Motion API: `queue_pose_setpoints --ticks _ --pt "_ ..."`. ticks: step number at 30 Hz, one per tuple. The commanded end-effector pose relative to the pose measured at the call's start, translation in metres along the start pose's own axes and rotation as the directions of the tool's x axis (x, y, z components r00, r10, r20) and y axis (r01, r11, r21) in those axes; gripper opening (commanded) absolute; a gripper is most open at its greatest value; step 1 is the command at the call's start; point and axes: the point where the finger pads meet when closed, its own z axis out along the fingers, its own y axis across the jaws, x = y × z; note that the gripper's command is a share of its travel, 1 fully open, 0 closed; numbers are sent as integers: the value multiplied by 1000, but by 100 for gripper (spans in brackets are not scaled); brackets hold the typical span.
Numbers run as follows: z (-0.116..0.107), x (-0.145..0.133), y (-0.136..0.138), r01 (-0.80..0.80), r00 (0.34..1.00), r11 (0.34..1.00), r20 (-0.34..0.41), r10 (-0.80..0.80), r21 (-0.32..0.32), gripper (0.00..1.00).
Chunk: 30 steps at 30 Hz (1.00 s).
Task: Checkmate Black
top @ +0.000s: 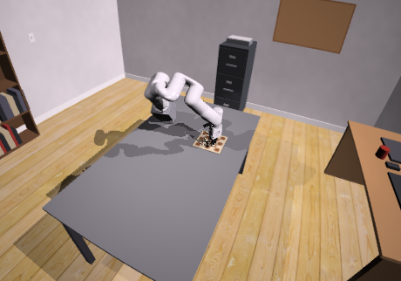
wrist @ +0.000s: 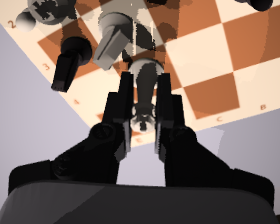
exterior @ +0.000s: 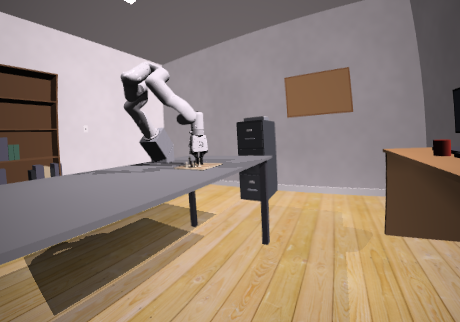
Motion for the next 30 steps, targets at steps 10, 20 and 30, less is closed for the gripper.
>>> queue_pose_setpoints --ticks 10,20,30 --pt "-1 -1 1 -1 1000 1000 2 1 -2 0" --pt "-1 -1 1 -1 1000 1000 2 1 -2 0" --pt "-7 -1 1 -1 1000 1000 2 1 -2 0"
